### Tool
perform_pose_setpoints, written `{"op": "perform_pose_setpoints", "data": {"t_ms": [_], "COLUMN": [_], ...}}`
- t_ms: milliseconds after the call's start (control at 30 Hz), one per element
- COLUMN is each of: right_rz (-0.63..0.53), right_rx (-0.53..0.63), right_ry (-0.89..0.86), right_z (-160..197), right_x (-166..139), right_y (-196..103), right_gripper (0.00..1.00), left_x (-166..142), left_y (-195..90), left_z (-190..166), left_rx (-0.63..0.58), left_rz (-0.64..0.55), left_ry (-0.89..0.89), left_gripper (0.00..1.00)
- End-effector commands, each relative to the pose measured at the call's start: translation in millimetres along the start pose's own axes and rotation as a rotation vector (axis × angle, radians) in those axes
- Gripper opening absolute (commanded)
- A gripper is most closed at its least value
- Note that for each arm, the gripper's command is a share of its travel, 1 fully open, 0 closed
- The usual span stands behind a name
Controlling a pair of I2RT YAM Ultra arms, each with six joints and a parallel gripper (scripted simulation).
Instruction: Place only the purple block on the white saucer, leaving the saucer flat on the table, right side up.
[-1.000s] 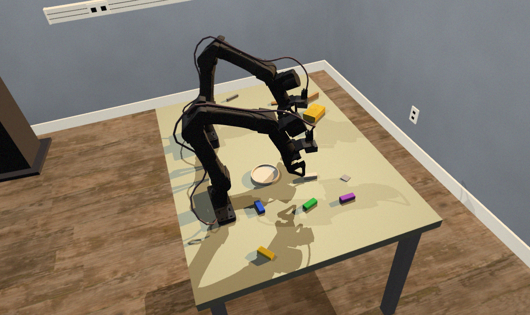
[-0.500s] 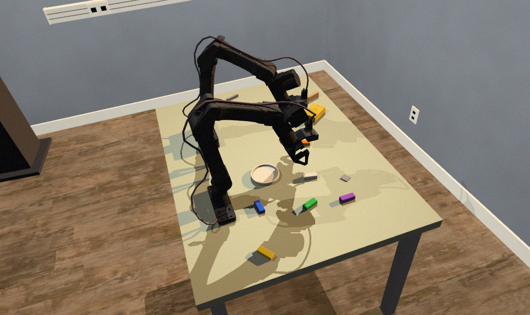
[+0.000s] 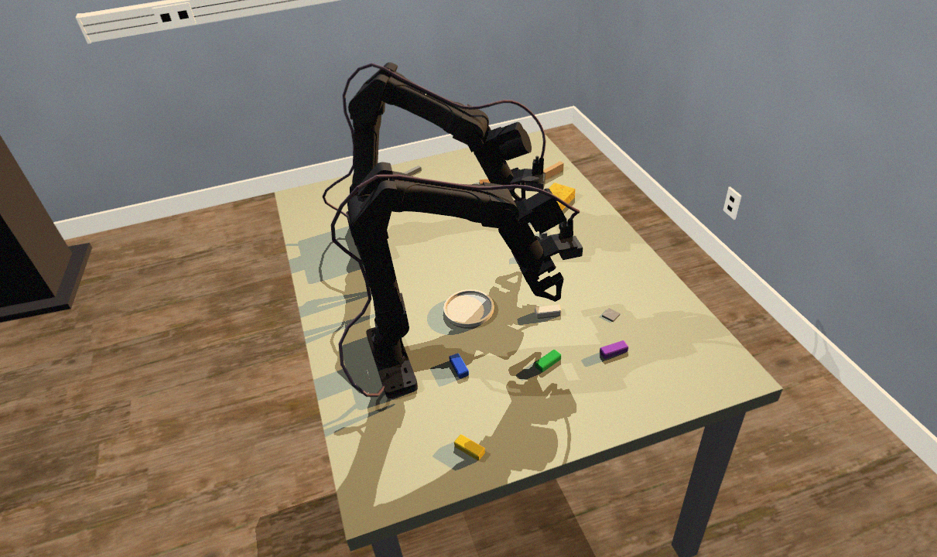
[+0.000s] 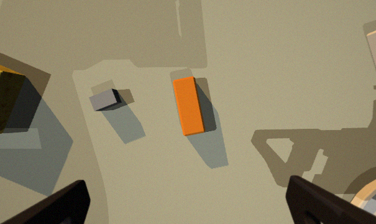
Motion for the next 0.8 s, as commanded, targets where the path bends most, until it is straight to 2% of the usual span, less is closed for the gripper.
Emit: {"op": "perform_pose_setpoints", "data": {"t_ms": [0,67,400,767], "right_rz": [-0.03,-0.03,-0.047,-0.052], "right_rx": [-0.052,-0.052,-0.111,-0.103], "right_ry": [0.087,0.087,0.226,0.229], "right_z": [-32,-32,-80,-81], "right_x": [39,39,87,93], "right_y": [4,4,19,21], "right_gripper": [1.0,1.0,1.0,1.0], "left_x": [10,10,10,10], "left_y": [-10,-10,-10,-10], "left_z": [1,1,1,1], "left_rx": [0.004,0.004,0.004,0.004], "left_rz": [-0.031,-0.031,-0.031,-0.031], "left_ry": [-0.001,-0.001,-0.001,-0.001], "left_gripper": [1.0,1.0,1.0,1.0]}}
Point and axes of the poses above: on each arm, the point where the finger pads meet when closed, its own y axis out along the fingers, its own z axis across the jaws, x = y × z, the point moved 6 cm from there along -y, back along the fingers, and after that the axes turned 13 degrees about y, right-handed, at the moved point
